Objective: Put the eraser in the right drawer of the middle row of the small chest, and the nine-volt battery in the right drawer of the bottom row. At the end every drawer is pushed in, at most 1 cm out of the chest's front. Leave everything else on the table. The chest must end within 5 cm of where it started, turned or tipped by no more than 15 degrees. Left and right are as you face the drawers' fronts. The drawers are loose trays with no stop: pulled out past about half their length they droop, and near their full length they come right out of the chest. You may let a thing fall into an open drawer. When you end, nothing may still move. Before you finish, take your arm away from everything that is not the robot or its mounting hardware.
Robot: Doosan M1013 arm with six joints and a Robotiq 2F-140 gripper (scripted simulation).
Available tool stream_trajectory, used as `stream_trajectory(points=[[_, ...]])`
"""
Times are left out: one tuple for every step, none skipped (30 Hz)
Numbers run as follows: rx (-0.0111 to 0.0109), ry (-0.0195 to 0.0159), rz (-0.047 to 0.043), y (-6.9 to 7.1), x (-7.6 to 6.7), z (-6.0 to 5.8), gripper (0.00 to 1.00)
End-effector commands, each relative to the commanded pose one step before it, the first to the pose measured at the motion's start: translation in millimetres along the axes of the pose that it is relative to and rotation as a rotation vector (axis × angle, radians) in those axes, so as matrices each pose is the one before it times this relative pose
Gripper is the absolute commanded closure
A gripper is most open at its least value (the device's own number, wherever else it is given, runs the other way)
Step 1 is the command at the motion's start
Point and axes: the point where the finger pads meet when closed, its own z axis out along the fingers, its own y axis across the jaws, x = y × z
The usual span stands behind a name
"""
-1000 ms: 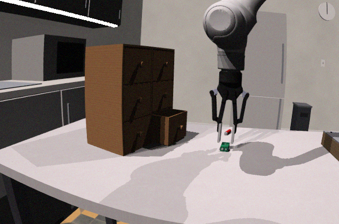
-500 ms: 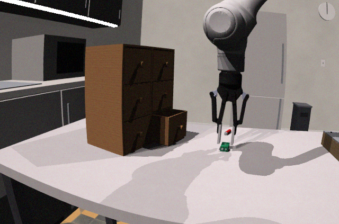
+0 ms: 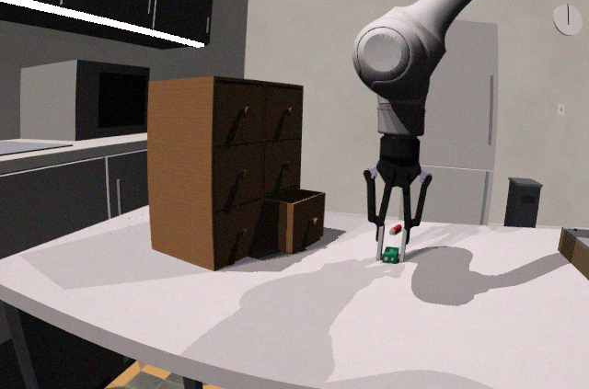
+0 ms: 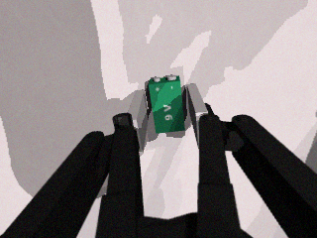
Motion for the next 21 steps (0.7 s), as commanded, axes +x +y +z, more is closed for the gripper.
stream_trajectory(points=[[-0.00011, 0.00019, -0.00003, 0.03, 0.05, 0.31, 0.74], [0.00000, 0.00000, 0.00000, 0.00, 0.00, 0.00, 0.74], [0.00000, 0.00000, 0.00000, 0.00, 0.00, 0.00, 0.74], [0.00000, 0.00000, 0.00000, 0.00, 0.00, 0.00, 0.74], [0.00000, 0.00000, 0.00000, 0.00, 0.00, 0.00, 0.74], [0.00000, 0.00000, 0.00000, 0.00, 0.00, 0.00, 0.74], [0.00000, 0.00000, 0.00000, 0.00, 0.00, 0.00, 0.74], [0.00000, 0.00000, 0.00000, 0.00, 0.00, 0.00, 0.74], [0.00000, 0.00000, 0.00000, 0.00, 0.00, 0.00, 0.74], [0.00000, 0.00000, 0.00000, 0.00, 0.00, 0.00, 0.74], [0.00000, 0.00000, 0.00000, 0.00, 0.00, 0.00, 0.74], [0.00000, 0.00000, 0.00000, 0.00, 0.00, 0.00, 0.74], [0.00000, 0.00000, 0.00000, 0.00, 0.00, 0.00, 0.74], [0.00000, 0.00000, 0.00000, 0.00, 0.00, 0.00, 0.74], [0.00000, 0.00000, 0.00000, 0.00, 0.00, 0.00, 0.74], [0.00000, 0.00000, 0.00000, 0.00, 0.00, 0.00, 0.74], [0.00000, 0.00000, 0.00000, 0.00, 0.00, 0.00, 0.74], [0.00000, 0.00000, 0.00000, 0.00, 0.00, 0.00, 0.86], [0.00000, 0.00000, 0.00000, 0.00, 0.00, 0.00, 0.86], [0.00000, 0.00000, 0.00000, 0.00, 0.00, 0.00, 0.86], [0.00000, 0.00000, 0.00000, 0.00, 0.00, 0.00, 0.86]])
